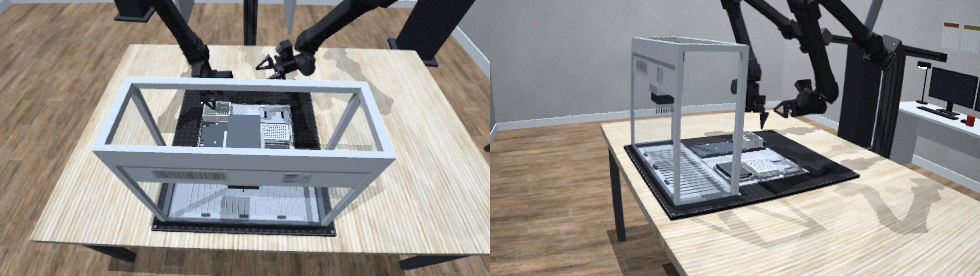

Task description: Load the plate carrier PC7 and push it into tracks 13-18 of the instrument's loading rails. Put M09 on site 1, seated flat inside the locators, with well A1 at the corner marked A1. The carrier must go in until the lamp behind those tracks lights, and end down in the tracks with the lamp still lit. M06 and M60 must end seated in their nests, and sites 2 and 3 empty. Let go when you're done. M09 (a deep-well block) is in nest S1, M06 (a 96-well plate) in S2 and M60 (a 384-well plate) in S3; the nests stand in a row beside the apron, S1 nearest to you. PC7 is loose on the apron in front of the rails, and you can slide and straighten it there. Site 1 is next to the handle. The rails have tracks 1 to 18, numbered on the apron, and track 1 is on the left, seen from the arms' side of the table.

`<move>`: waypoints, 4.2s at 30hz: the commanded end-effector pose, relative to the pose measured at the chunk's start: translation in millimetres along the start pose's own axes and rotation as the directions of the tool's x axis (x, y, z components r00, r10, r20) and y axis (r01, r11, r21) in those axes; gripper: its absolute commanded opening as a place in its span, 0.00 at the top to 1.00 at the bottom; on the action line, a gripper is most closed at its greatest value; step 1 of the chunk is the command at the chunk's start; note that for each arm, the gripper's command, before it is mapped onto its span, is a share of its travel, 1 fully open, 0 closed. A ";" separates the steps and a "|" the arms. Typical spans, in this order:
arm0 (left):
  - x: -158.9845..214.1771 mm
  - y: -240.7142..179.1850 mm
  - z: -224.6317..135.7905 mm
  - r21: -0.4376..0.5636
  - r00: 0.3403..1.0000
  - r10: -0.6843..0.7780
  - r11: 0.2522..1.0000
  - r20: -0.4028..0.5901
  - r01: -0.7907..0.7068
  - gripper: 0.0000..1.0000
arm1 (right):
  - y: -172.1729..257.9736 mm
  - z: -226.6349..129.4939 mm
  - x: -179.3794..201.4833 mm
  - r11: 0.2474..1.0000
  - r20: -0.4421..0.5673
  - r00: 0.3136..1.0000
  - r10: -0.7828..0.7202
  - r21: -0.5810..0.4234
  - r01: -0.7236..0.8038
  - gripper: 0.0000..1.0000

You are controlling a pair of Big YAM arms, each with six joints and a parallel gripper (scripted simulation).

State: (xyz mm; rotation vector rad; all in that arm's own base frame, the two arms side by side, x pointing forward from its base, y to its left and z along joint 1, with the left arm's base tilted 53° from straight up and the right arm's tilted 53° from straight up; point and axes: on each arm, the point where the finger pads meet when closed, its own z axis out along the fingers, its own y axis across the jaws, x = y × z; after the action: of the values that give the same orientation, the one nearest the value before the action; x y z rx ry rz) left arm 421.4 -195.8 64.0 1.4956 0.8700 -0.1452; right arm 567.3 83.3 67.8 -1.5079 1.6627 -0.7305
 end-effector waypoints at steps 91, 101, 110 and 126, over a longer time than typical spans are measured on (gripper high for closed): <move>1.4 -87.6 -23.3 0.182 1.000 0.020 0.983 0.013 -0.022 0.00 | 91.4 40.1 42.6 0.236 -0.091 0.220 0.971 0.233 -0.944 1.00; 1.4 -87.6 -23.3 0.182 1.000 0.020 0.983 0.013 -0.022 0.00 | 92.6 63.9 48.9 0.246 -0.094 0.231 0.969 0.232 -0.941 1.00; 1.4 -87.6 -23.3 0.182 1.000 0.020 0.983 0.013 -0.022 0.00 | 60.3 59.9 38.5 0.244 -0.074 0.233 0.970 0.228 -0.943 1.00; 24.5 -46.7 -0.8 0.097 0.998 0.057 0.994 -0.026 -0.054 0.00 | 29.6 61.7 35.4 0.240 -0.073 0.229 0.971 0.233 -0.942 1.00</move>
State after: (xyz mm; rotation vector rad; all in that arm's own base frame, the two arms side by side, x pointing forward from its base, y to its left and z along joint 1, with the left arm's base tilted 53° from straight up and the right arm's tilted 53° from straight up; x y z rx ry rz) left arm 400.2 -184.5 4.1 1.6517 0.8496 -0.1350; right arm 581.5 60.2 -28.6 -0.0230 2.2504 -0.2345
